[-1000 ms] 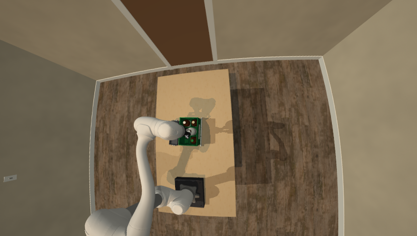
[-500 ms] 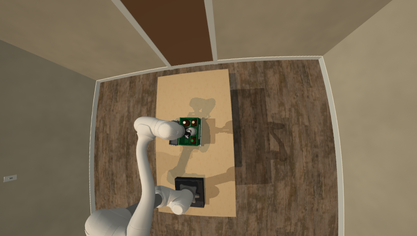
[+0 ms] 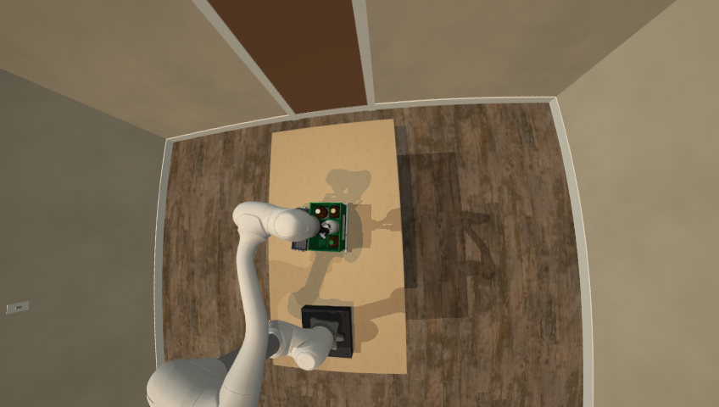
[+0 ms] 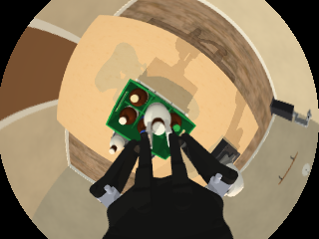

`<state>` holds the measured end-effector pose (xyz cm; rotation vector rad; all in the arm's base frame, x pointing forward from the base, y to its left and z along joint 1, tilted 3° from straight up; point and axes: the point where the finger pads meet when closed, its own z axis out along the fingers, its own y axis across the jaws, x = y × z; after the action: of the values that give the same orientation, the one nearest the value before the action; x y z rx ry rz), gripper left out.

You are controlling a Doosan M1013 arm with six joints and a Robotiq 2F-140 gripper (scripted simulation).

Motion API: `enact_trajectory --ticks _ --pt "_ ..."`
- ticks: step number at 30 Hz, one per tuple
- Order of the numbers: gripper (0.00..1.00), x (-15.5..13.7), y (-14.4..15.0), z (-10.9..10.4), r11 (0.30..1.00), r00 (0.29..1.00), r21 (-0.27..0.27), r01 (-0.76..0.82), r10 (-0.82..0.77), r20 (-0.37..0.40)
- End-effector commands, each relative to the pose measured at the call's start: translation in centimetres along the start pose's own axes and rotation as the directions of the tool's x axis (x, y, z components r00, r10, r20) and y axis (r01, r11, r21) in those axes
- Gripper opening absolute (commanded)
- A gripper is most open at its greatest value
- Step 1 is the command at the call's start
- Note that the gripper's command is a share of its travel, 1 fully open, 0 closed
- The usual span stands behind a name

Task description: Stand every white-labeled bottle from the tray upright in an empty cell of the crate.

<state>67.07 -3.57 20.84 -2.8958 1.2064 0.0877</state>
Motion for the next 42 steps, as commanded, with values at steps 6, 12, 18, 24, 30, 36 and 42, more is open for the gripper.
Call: enact_trajectory --ticks 6,12,18,24,30,36,42 --pt "0.00 0.0 0.0 0.9 1.000 1.000 0.000 0.000 0.000 0.000" --pt "0.00 0.0 0.0 1.4 1.000 1.000 0.000 0.000 0.000 0.000" --pt "0.00 0.0 0.0 2.1 1.000 1.000 0.000 0.000 0.000 0.000" --pt "0.00 0.0 0.0 2.5 1.000 1.000 0.000 0.000 0.000 0.000" --pt "0.00 0.0 0.0 2.7 1.000 1.000 0.000 0.000 0.000 0.000" --pt "0.00 0.0 0.0 2.9 1.000 1.000 0.000 0.000 0.000 0.000" --pt "0.00 0.0 0.0 2.9 1.000 1.000 0.000 0.000 0.000 0.000"
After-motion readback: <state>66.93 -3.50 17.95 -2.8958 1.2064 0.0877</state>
